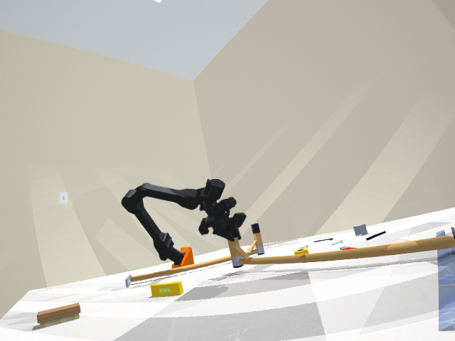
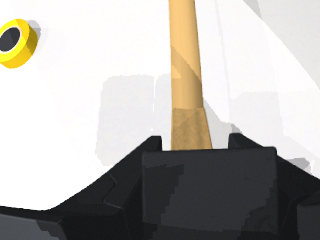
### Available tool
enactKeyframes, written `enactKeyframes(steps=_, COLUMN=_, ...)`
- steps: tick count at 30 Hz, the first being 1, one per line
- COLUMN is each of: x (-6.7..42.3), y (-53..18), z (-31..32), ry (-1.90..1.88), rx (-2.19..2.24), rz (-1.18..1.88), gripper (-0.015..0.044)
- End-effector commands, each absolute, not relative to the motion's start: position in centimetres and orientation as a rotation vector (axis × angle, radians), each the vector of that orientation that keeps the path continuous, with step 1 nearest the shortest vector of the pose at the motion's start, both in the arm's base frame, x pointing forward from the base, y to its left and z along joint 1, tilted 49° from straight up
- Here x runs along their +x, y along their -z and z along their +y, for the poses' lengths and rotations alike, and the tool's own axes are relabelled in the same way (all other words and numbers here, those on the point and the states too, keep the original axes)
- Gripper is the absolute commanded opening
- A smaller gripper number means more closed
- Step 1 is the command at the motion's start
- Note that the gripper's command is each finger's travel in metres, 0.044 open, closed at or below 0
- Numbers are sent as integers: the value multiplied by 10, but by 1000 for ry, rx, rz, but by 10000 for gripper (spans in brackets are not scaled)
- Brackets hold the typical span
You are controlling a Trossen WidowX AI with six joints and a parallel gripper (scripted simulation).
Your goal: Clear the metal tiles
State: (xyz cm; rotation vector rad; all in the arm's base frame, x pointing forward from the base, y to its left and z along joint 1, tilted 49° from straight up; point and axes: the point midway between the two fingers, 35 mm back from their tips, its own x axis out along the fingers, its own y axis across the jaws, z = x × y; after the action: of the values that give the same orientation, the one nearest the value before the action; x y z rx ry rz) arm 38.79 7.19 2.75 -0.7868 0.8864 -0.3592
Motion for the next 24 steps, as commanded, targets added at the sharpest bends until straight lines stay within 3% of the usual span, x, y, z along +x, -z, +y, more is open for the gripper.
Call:
enactKeyframes(steps=1, x=382, y=-31, z=74, ry=359, rx=-781, rz=874, gripper=0)
enactKeyframes(steps=24, x=353, y=-31, z=70, ry=358, rx=-783, rz=870, gripper=0)
